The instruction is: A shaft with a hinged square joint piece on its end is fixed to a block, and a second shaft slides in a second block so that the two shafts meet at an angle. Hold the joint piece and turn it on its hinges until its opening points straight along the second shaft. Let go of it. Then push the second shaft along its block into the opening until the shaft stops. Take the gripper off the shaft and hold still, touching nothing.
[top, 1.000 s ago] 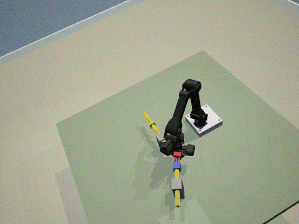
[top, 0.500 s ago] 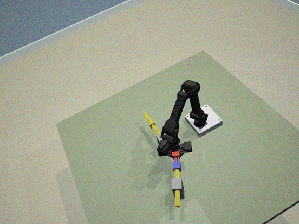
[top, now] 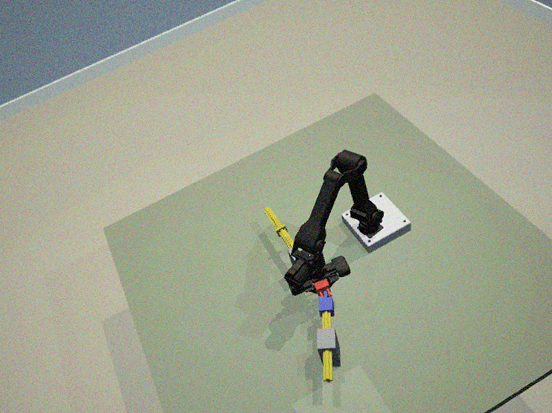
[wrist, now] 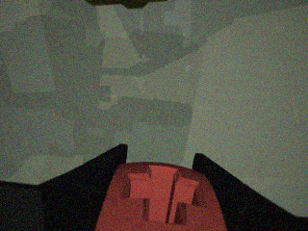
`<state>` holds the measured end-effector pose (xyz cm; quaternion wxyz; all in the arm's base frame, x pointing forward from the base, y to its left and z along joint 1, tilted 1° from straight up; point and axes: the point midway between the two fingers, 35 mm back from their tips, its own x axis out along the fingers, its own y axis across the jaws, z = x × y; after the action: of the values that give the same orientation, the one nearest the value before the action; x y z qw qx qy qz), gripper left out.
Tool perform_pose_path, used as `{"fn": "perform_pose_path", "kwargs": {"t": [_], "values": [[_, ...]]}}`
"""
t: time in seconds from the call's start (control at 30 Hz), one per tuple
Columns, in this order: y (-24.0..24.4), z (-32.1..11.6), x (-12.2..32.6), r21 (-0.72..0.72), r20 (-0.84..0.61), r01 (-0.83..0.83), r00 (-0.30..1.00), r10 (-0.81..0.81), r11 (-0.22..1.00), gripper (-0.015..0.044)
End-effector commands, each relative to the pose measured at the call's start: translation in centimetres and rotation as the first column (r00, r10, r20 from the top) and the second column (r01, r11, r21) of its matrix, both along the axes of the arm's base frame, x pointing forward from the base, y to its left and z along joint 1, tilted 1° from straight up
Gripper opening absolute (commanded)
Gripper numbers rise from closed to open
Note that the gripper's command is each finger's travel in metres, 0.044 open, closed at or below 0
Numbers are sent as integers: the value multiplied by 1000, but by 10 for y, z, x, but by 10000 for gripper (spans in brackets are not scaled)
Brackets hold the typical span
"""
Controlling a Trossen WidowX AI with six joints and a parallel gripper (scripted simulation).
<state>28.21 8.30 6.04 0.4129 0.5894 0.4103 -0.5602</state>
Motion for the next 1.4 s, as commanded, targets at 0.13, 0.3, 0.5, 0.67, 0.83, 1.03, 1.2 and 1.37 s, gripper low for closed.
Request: {"fn": "perform_pose_path", "kwargs": {"t": [0.13,0.3,0.5,0.67,0.83,1.03,1.2,1.37], "values": [[-2,1,7,-17,-3,-142,990,142,990,0],[-2,1,7,-17,-3,-146,989,146,989,0],[-2,1,6,-16,-5,-146,989,146,989,0],[-2,1,6,-16,-5,-146,989,146,989,0],[-2,1,6,-16,-5,-146,989,146,989,26],[-2,1,6,-16,-5,-146,989,146,989,147],[-2,1,6,-16,-5,-146,989,146,989,252],[-2,1,6,-16,-5,-146,989,146,989,383]]}}
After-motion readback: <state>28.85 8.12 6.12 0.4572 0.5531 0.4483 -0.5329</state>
